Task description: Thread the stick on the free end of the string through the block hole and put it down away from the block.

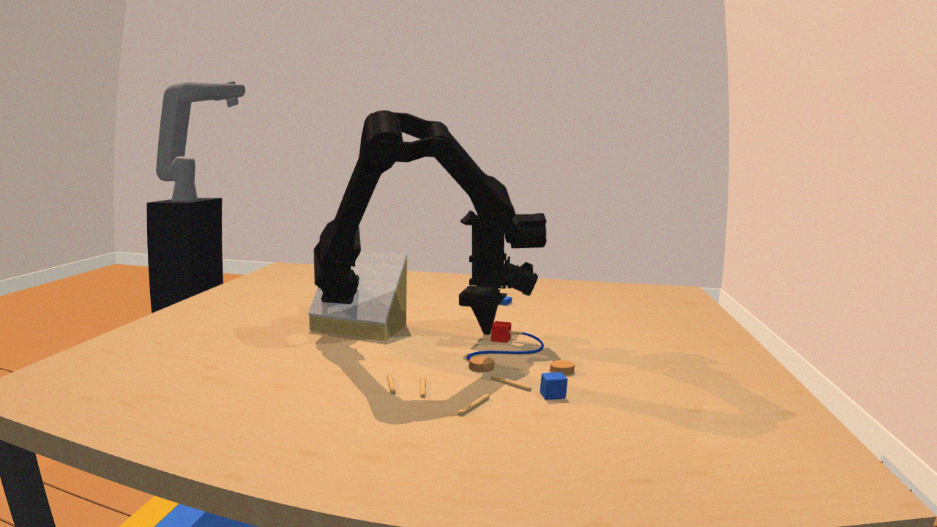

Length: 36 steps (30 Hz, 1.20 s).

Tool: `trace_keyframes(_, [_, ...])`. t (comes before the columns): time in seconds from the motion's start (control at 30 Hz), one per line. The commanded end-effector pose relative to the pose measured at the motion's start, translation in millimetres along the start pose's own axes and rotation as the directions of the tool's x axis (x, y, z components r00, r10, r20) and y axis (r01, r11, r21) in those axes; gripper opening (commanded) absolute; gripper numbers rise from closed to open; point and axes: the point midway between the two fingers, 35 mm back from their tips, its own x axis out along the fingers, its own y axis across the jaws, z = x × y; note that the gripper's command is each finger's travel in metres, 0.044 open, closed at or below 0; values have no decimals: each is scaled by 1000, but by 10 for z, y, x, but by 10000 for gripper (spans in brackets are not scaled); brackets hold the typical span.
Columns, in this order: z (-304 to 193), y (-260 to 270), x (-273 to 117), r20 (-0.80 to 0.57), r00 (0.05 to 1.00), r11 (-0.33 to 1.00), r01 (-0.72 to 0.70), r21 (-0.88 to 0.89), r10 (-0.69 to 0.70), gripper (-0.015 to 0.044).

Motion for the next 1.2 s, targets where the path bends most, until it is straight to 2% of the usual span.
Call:
trace_keyframes(0.0, [-50,-5,10,-3,1000,1000,1,-4,-1,0])
trace_keyframes(1.17, [-423,-4,12,-4,1000,1000,5,-5,-5,0])
